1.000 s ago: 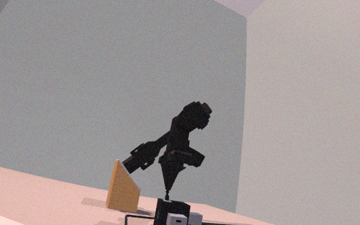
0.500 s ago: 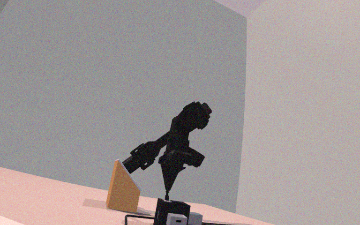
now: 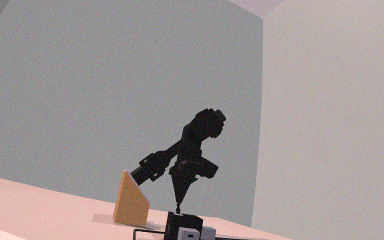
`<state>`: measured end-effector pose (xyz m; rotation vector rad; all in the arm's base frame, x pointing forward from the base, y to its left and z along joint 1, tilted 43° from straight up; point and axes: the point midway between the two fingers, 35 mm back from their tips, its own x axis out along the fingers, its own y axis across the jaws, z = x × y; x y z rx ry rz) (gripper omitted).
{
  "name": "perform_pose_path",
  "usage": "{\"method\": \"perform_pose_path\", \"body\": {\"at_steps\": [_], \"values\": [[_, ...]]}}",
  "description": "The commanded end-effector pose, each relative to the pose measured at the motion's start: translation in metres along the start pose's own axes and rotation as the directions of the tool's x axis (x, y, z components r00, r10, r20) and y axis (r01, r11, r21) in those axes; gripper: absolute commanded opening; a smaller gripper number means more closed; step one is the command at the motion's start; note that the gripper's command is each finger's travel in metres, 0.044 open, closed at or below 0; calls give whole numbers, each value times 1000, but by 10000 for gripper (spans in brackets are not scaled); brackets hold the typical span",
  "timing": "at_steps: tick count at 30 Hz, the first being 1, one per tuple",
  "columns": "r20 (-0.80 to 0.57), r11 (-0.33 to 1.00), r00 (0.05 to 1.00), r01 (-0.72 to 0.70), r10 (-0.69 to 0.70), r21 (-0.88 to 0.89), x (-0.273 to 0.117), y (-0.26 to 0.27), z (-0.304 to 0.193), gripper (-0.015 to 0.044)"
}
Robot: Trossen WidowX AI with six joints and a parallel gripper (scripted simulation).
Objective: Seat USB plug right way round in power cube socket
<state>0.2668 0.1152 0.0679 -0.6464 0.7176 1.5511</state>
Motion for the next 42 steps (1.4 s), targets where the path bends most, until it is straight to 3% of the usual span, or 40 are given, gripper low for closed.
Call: {"method": "perform_pose_path", "body": {"at_steps": [1,15,19,42], "values": [[1,1000,1000,-4,4,-5,3,0,2,0],[1,1000,1000,-4,4,-5,3,0,2,0],[0,1000,1000,0,0,0,0,0,0,95],[0,1000,1000,-1,1,-2,-4,0,0,95]]}}
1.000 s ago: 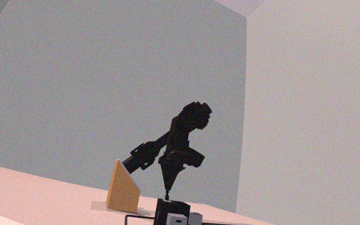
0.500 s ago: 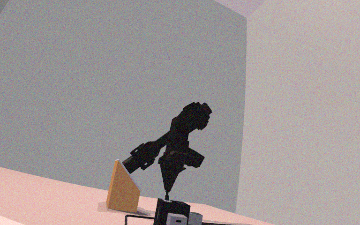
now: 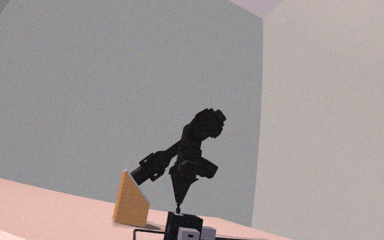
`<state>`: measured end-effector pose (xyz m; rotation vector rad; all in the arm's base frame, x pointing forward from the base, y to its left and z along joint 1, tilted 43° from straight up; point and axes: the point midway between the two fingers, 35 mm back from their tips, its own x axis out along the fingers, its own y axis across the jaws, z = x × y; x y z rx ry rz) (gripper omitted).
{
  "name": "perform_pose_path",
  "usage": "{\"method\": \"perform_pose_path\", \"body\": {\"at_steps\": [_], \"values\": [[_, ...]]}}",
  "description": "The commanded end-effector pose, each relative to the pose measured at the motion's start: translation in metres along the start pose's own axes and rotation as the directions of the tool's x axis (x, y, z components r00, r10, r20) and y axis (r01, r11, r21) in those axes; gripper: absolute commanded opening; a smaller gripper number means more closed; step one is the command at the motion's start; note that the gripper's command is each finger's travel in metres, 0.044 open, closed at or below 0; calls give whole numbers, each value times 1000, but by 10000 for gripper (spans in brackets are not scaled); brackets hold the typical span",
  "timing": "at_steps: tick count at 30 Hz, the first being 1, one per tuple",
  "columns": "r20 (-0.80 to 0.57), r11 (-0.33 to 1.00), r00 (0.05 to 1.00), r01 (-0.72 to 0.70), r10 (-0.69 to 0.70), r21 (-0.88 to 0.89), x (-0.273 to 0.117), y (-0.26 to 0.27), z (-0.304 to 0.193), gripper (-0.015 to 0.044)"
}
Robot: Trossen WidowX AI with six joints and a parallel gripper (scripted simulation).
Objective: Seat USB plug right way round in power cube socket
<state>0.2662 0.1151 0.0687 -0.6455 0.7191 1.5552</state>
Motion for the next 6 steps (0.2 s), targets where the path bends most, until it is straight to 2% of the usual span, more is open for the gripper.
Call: {"method": "perform_pose_path", "body": {"at_steps": [1,6], "values": [[0,1000,1000,3,-3,-2,-5,-1,0,95],[-1,1000,1000,3,-3,-2,-10,-1,-1,95]]}}
